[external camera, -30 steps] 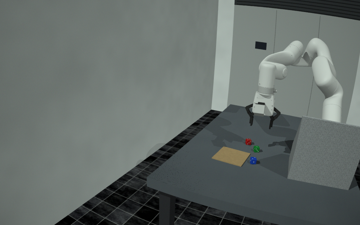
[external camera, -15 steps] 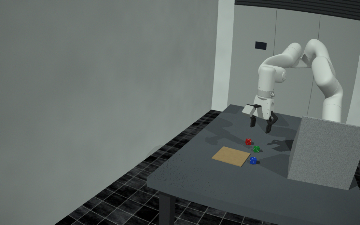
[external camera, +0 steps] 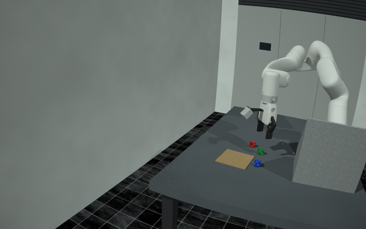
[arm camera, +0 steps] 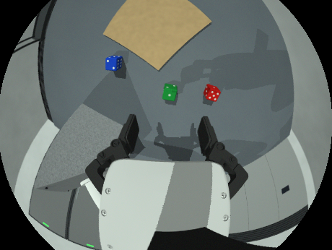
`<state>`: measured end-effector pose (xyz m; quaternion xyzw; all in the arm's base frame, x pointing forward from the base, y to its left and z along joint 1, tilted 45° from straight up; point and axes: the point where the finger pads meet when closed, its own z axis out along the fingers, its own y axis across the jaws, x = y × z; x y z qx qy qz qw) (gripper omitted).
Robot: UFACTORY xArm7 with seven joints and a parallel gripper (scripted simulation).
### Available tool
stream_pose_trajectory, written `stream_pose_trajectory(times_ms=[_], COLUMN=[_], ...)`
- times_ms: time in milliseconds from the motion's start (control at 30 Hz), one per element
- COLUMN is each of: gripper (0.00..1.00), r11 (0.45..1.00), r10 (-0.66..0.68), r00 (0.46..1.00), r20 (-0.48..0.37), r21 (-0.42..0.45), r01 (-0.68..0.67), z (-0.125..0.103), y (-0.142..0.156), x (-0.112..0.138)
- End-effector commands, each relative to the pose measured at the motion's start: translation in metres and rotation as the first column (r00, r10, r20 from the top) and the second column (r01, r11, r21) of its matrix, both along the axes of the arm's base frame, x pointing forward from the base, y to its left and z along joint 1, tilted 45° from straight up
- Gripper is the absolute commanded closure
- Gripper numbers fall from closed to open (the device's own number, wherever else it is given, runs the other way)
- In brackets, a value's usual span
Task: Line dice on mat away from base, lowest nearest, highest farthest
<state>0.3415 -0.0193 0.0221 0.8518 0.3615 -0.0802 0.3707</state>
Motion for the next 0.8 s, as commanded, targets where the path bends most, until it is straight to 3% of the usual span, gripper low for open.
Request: stream_pose_trajectory(times_ms=[0,233,267,767], gripper=[0.0,0.0,0.58,0.58], r11=[0.997,0.993,0.993,0.993], r10=[-0.078,-0.115,-0.115,-0.115], r00=[0.993,0.986,0.986,0.986], r20=[0.089,0.124,0.124,0.124], r21=[0.012,0.023,0.023,0.023], r01=[0.077,0.113,0.113,0.113], z=[-0.0021,-0.0033,-0.0033,-0.0033], y=[-0.0011,-0.0023,-0.0023,-0.0023], x=[0.0011,0.0012,0.0012,0.0012])
